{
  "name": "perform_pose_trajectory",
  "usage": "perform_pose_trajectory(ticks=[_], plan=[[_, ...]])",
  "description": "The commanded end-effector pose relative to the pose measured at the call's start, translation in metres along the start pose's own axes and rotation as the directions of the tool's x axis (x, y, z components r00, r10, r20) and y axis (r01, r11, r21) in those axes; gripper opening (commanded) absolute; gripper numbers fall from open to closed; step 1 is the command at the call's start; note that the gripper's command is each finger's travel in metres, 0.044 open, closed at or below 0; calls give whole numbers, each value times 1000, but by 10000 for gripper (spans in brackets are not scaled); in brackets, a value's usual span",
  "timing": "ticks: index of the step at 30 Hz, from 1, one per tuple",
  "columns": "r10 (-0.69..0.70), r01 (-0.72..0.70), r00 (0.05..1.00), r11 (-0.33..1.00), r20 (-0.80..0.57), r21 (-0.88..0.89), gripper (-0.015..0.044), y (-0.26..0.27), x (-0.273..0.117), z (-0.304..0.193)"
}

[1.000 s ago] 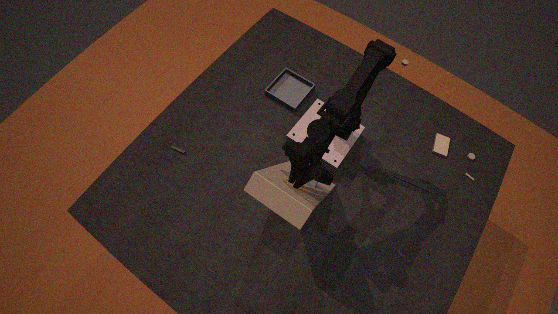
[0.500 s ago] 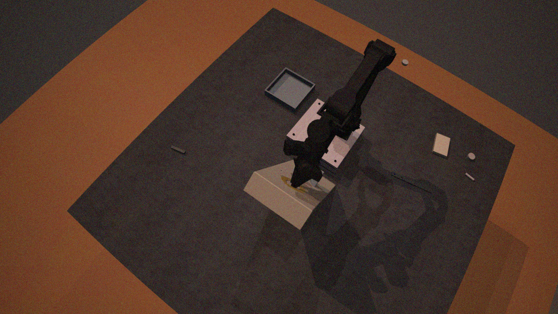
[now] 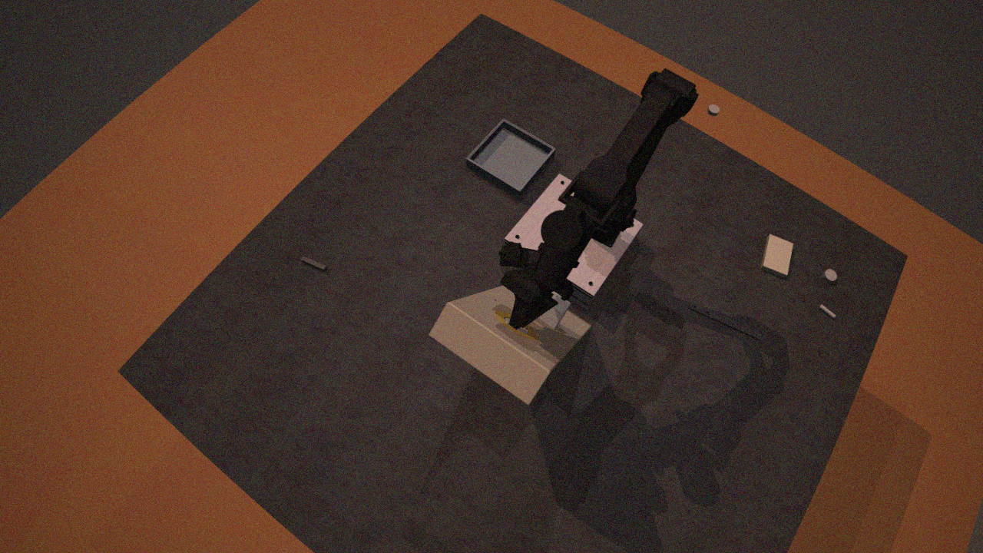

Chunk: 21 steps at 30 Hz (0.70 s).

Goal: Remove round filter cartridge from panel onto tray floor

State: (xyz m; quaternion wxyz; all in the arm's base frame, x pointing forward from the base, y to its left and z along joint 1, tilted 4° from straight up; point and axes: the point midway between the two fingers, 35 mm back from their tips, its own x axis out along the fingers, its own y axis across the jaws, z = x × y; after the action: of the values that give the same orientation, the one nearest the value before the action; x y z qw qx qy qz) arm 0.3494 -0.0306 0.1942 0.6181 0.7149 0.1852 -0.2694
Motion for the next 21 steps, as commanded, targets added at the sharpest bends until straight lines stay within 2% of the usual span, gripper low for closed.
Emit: perform_pose_trajectory(ticks=[1,15,21], plan=[[7,-7,1000,990,-2,141,0,2,4,0],[7,-5,1000,812,-2,583,0,2,5,0],[6,-4,1000,838,-2,546,0,3,-2,0]])
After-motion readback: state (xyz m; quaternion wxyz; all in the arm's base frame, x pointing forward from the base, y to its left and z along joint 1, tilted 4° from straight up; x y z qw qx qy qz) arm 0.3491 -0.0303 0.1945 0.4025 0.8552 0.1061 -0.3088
